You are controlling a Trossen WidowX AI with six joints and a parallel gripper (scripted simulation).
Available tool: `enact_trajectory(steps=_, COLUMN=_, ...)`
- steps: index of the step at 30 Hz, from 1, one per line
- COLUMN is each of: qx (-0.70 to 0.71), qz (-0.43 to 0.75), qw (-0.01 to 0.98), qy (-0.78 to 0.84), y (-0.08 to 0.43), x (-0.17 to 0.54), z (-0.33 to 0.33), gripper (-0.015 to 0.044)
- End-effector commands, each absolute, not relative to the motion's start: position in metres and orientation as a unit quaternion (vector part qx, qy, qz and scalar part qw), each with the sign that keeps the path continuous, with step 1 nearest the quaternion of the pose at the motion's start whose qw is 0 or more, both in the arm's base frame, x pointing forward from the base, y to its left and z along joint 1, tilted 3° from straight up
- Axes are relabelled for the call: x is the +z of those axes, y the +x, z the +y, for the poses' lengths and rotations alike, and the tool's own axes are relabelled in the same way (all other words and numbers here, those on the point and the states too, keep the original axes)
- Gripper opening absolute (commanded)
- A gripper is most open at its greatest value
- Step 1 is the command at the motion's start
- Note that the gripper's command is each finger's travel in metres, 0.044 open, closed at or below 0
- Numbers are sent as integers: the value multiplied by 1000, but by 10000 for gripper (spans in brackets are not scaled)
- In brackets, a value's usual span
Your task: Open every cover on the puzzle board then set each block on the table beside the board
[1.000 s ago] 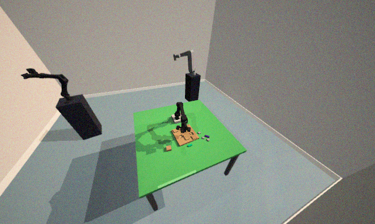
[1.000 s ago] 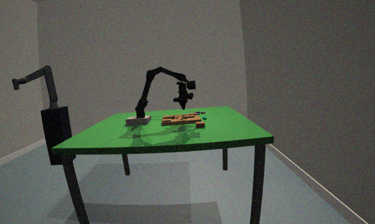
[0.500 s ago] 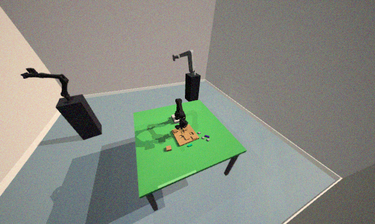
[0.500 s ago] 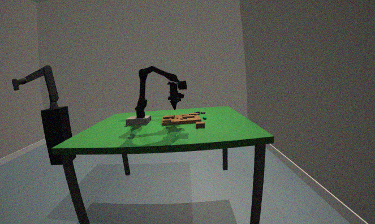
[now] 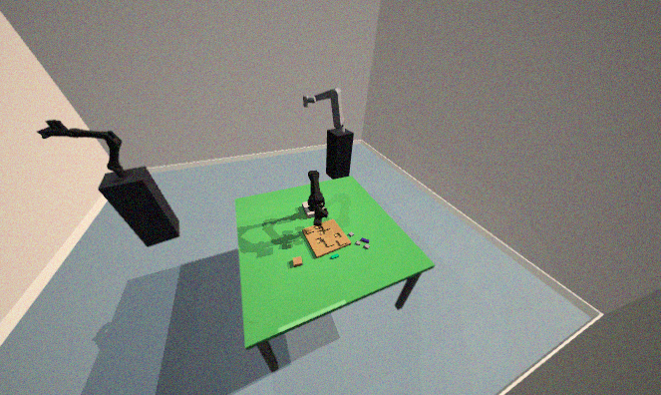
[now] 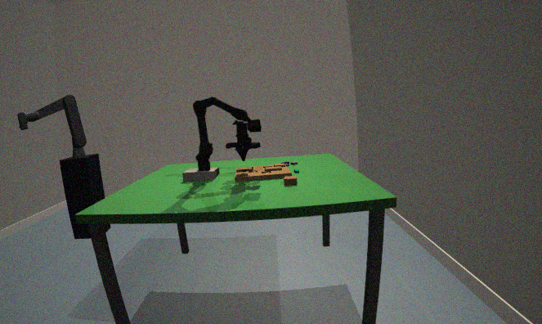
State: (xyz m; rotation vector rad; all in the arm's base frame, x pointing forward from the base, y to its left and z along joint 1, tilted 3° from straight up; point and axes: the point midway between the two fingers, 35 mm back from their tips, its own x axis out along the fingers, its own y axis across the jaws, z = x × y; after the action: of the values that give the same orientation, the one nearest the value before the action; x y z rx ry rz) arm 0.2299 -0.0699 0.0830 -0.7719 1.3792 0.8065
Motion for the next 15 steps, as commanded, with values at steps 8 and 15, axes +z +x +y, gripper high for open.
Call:
enact_trajectory(steps=8, qx=632, qz=281, qw=314, qy=-650, y=209, x=79, z=-65, gripper=0)
enact_trajectory(steps=15, qx=671, qz=169, qw=199, qy=-694, y=207, x=78, z=-65, gripper=0)
